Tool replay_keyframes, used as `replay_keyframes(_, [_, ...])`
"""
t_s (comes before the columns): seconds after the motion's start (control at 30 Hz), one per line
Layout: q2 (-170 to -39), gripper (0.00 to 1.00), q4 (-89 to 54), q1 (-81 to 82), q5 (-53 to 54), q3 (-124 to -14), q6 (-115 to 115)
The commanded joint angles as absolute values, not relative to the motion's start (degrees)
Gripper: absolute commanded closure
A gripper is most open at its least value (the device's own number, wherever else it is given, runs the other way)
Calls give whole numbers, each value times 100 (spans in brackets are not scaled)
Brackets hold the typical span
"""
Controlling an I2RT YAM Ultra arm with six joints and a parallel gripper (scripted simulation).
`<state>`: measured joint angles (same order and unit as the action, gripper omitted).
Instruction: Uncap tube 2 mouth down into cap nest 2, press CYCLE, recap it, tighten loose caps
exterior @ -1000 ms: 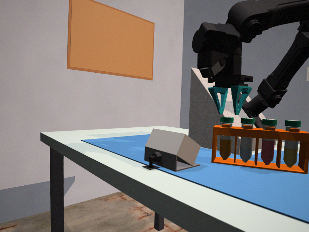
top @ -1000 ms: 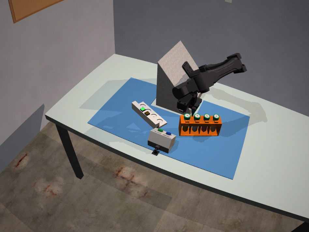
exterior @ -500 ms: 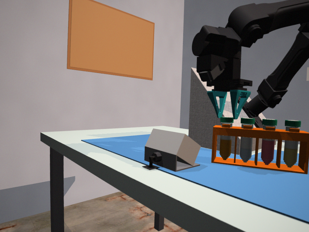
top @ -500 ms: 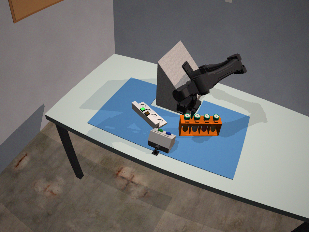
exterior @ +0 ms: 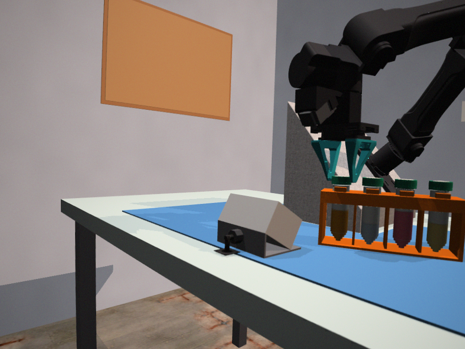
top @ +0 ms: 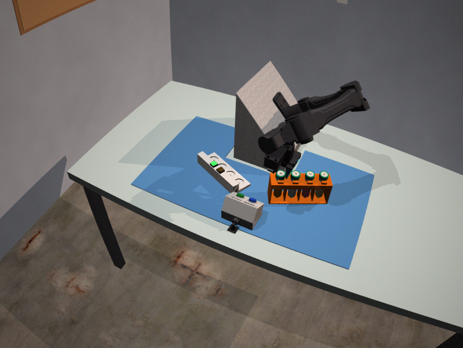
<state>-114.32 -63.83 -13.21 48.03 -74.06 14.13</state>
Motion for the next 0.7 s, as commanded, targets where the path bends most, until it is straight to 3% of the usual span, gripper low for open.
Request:
replay_keyframes(0.0, [-11401,51,-6295,-1359,4823,-7421,1374])
replay_keyframes(0.23, [-11395,51,-6220,-1326,4831,-7376,1327])
replay_keyframes(0.27, [-11395,100,-6220,-1326,4831,-7376,1327])
replay_keyframes(0.67, [-11395,100,-6220,-1326,4831,-7375,1326])
